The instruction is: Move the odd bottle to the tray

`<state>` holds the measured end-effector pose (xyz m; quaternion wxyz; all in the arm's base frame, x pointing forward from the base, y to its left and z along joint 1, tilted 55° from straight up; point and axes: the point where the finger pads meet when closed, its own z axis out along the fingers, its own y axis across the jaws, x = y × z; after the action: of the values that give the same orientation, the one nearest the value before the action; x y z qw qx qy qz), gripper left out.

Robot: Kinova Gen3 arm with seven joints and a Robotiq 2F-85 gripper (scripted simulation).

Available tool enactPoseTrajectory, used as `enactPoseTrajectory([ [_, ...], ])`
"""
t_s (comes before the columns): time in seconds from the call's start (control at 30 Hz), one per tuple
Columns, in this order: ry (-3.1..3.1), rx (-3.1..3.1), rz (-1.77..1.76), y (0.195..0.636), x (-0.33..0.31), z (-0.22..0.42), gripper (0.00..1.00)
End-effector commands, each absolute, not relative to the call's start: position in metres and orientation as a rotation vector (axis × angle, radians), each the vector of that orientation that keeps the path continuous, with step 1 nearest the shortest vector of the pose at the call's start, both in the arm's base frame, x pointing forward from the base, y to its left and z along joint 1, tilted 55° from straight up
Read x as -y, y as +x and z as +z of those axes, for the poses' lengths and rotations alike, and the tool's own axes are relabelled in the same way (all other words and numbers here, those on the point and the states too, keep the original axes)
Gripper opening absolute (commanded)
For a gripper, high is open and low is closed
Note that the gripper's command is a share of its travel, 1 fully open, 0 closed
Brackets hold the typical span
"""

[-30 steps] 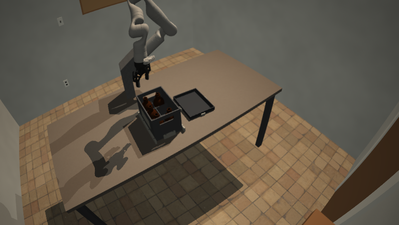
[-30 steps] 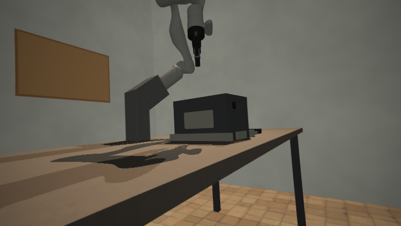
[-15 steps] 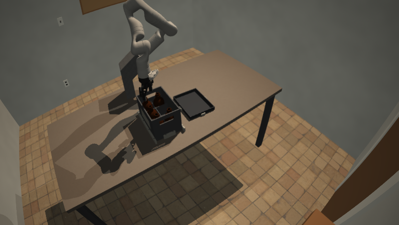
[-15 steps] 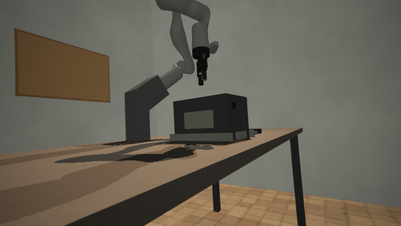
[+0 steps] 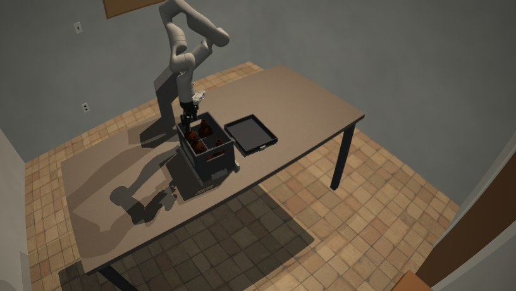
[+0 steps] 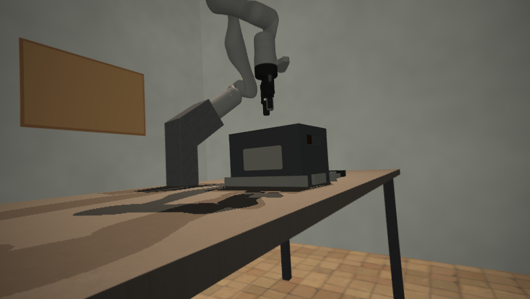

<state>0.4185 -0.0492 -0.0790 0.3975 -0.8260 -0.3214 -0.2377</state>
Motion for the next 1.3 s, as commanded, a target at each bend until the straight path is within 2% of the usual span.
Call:
enactPoseTrajectory([
  [0.0,-2.094,0.813,-0.603,0.4188,0.0502,-0.0788,0.00],
  [1.17,-2.094,0.813,-0.603,0.4188,0.0502,-0.0788,0.00],
  [1.2,-2.094,0.813,-0.603,0.4188,0.0502,-0.0788,0.64],
  [1.27,-2.094,0.813,-0.603,0.4188,0.0502,-0.0788,0.64],
])
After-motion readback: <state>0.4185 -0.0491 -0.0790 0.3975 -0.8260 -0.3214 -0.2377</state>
